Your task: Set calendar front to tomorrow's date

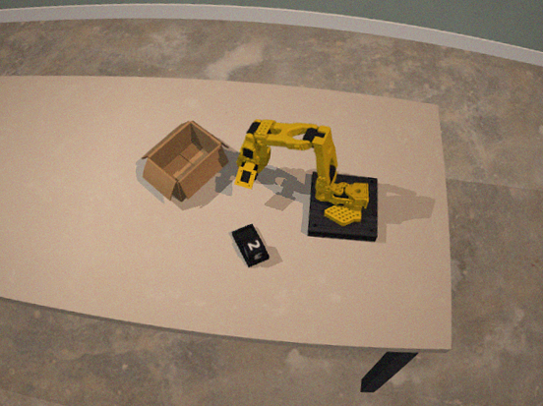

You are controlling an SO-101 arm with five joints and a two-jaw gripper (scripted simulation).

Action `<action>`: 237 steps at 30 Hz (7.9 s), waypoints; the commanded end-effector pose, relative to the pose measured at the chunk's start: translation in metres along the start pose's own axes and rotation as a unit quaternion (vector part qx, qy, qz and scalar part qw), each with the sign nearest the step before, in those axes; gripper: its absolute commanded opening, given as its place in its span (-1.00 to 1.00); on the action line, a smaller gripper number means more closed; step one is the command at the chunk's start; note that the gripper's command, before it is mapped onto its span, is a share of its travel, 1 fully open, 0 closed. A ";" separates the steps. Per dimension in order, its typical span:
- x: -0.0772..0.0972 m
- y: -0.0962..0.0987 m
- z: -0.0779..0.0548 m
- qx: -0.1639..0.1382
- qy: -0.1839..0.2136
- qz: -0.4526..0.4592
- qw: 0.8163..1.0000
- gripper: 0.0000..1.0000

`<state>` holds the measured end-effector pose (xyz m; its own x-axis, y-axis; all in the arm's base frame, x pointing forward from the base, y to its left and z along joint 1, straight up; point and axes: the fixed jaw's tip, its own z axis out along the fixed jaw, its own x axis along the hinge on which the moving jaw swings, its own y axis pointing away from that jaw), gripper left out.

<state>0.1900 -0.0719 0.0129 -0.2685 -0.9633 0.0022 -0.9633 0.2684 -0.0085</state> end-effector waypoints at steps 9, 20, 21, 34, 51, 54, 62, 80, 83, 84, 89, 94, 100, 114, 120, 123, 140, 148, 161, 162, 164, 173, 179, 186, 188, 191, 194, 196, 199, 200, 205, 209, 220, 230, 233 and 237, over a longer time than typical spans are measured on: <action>-0.002 0.003 0.007 -0.010 -0.002 -0.008 1.000 -1.00; -0.002 0.004 0.012 -0.010 -0.002 -0.008 1.000 -1.00; -0.002 0.004 0.012 -0.010 -0.002 -0.008 1.000 -1.00; -0.002 0.004 0.018 -0.010 -0.002 -0.008 1.000 -1.00; -0.002 0.004 0.018 -0.010 -0.002 -0.008 1.000 -0.55; -0.002 0.004 0.018 -0.010 -0.002 -0.008 1.000 -0.52; -0.002 0.004 0.018 -0.010 -0.002 -0.008 1.000 -0.51; -0.002 0.004 0.018 -0.010 -0.002 -0.008 1.000 -0.31; -0.002 0.004 0.018 -0.010 -0.002 -0.008 1.000 -0.29; -0.002 0.004 0.018 -0.010 -0.002 -0.008 1.000 -0.29; -0.002 0.004 0.018 -0.010 -0.002 -0.008 1.000 -0.29; -0.002 0.003 0.017 -0.010 -0.002 -0.008 1.000 -0.29; -0.002 0.002 0.006 -0.010 -0.002 -0.008 1.000 -0.29; -0.002 0.001 -0.034 -0.010 -0.002 -0.008 1.000 -0.29; -0.002 0.002 -0.041 -0.010 -0.002 -0.008 1.000 -0.29; -0.002 0.002 -0.042 -0.010 -0.002 -0.008 1.000 -0.29; -0.002 0.002 -0.042 -0.010 -0.002 -0.008 1.000 -0.29; -0.002 -0.001 -0.049 0.011 0.000 -0.008 1.000 -0.29; -0.001 -0.010 -0.102 0.159 0.012 -0.008 0.987 -0.30; -0.001 -0.010 -0.107 0.173 0.014 -0.008 0.985 -0.30; -0.001 -0.010 -0.116 0.197 0.016 -0.008 0.980 -0.30; -0.001 -0.009 -0.131 0.236 0.019 -0.008 0.971 -0.30; -0.001 -0.009 -0.131 0.236 0.019 -0.009 0.971 -0.30; 0.002 -0.011 -0.125 0.236 0.024 -0.017 0.971 -0.30; 0.003 -0.012 -0.123 0.236 0.026 -0.021 0.971 -0.30; 0.004 -0.013 -0.120 0.235 0.028 -0.025 0.971 -0.30; 0.006 -0.013 -0.117 0.235 0.031 -0.030 0.971 -0.30; 0.007 -0.014 -0.114 0.235 0.033 -0.034 0.971 -0.30; 0.008 -0.015 -0.111 0.234 0.036 -0.039 0.971 -0.30; 0.009 -0.015 -0.110 0.234 0.036 -0.040 0.971 -0.30; 0.010 -0.015 -0.108 0.234 0.038 -0.043 0.971 -0.30; 0.010 -0.015 -0.108 0.234 0.038 -0.043 0.971 -0.30; 0.009 -0.014 -0.083 0.171 0.027 -0.044 0.984 -0.30; 0.008 -0.003 -0.040 0.054 0.008 -0.044 0.998 -0.30; 0.008 0.002 -0.028 0.020 0.003 -0.044 0.999 -0.30; 0.007 0.006 -0.019 -0.006 -0.002 -0.044 0.999 -0.30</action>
<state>0.1870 -0.0771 0.0427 -0.1810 -0.9834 0.0116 -0.9823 0.1802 -0.0503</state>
